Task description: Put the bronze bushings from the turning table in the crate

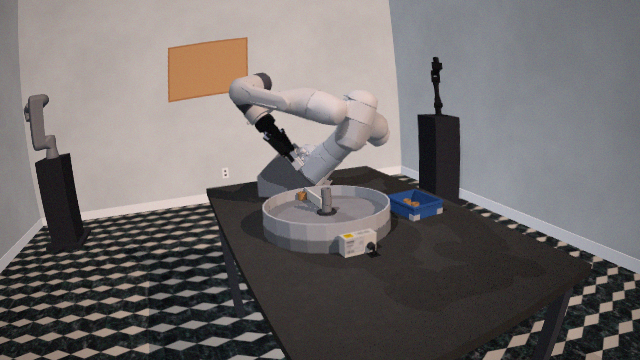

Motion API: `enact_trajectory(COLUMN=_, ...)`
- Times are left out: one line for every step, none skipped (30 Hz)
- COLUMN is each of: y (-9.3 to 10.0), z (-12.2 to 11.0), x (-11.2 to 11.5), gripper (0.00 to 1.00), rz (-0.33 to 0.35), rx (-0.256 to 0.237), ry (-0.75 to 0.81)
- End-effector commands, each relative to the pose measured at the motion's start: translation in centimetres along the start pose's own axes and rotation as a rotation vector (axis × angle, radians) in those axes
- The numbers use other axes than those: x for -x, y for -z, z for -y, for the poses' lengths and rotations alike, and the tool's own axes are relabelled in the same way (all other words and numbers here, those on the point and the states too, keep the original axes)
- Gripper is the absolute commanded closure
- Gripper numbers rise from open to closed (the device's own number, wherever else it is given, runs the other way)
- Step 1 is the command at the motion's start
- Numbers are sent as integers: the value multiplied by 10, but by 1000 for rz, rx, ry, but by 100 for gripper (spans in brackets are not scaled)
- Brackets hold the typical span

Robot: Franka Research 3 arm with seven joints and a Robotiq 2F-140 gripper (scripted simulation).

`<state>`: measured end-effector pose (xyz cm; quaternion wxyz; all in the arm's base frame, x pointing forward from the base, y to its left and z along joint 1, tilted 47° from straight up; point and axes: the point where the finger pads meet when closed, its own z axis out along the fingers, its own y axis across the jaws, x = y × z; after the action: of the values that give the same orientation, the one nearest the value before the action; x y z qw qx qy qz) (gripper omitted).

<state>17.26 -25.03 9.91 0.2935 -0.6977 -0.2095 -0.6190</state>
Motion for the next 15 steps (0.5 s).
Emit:
enact_trajectory(y=0, z=-1, x=0, gripper=94, rz=-1, rx=1, ry=-5)
enact_trajectory(y=0, z=-1, x=0, gripper=94, rz=-1, rx=1, ry=-5)
enact_trajectory(y=0, z=-1, x=0, gripper=94, rz=-1, rx=1, ry=-5)
enact_trajectory(y=0, z=-1, x=0, gripper=94, rz=-1, rx=1, ry=-5)
enact_trajectory(y=0, z=-1, x=0, gripper=94, rz=-1, rx=1, ry=-5)
enact_trajectory(y=0, z=-1, x=0, gripper=94, rz=-1, rx=1, ry=-5)
enact_trajectory(y=0, z=-1, x=0, gripper=94, rz=-1, rx=1, ry=-5)
enact_trajectory(y=0, z=-1, x=0, gripper=94, rz=-1, rx=1, ry=-5)
enact_trajectory(y=0, z=-1, x=0, gripper=94, rz=-1, rx=1, ry=-5)
enact_trajectory(y=0, z=-1, x=1, gripper=94, rz=-1, rx=1, ry=-5)
enact_trajectory(y=0, z=-1, x=1, gripper=94, rz=-1, rx=1, ry=-5)
enact_trajectory(y=0, z=-1, x=1, gripper=94, rz=-1, rx=1, ry=-5)
enact_trajectory(y=-1, z=-1, x=1, gripper=94, rz=-1, rx=1, ry=-5)
enact_trajectory(y=-3, z=-1, x=3, gripper=94, rz=-1, rx=1, ry=-5)
enact_trajectory(y=-5, z=-1, x=5, gripper=94, rz=-1, rx=1, ry=-5)
